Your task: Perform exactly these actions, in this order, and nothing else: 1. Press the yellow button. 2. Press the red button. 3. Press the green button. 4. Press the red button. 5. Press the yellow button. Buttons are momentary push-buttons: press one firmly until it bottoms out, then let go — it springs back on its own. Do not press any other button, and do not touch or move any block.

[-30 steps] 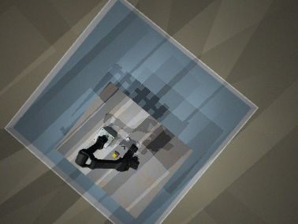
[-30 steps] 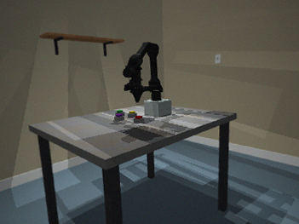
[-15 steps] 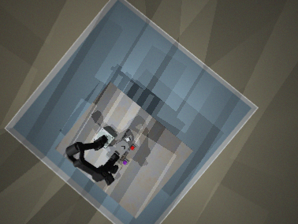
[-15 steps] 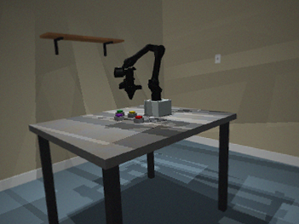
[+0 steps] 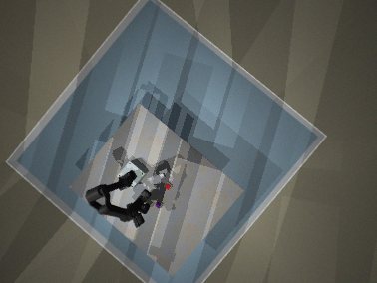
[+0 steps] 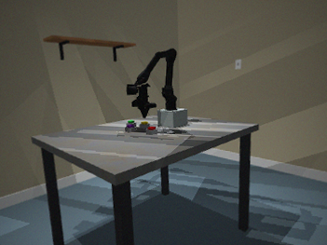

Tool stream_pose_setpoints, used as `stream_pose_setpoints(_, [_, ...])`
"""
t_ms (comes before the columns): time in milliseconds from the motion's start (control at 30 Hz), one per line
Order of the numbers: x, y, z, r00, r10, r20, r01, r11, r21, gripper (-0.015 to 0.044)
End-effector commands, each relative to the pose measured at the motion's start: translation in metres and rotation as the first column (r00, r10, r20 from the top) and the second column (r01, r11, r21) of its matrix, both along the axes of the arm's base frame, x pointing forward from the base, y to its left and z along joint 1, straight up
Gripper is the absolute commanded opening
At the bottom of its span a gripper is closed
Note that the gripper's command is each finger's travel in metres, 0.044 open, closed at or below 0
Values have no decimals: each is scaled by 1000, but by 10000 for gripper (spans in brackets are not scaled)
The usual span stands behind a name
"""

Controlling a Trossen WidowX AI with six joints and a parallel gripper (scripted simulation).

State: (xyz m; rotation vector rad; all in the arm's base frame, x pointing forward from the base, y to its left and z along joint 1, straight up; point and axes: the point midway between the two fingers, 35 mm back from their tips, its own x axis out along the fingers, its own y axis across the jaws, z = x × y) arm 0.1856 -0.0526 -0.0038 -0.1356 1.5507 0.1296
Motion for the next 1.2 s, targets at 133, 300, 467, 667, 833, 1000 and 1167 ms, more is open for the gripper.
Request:
stream_pose_setpoints(133, [2, -1, -11, 1000, 3, 4, -3, 1000, 0, 20])
stream_pose_setpoints(300, [2, -1, -19, 1000, 3, 4, -3, 1000, 0, 20])
stream_pose_setpoints(467, [1, 0, -27, 1000, 3, 4, -3, 1000, 0, 20])
stream_pose_setpoints(667, [1, 0, -32, 1000, 3, 4, -3, 1000, 0, 20])
stream_pose_setpoints(833, [1, 0, -32, 1000, 3, 4, -3, 1000, 0, 20])
stream_pose_setpoints(1000, [1, 0, -32, 1000, 3, 4, -3, 1000, 0, 20])
stream_pose_setpoints(1167, [1, 0, -32, 1000, 3, 4, -3, 1000, 0, 20])
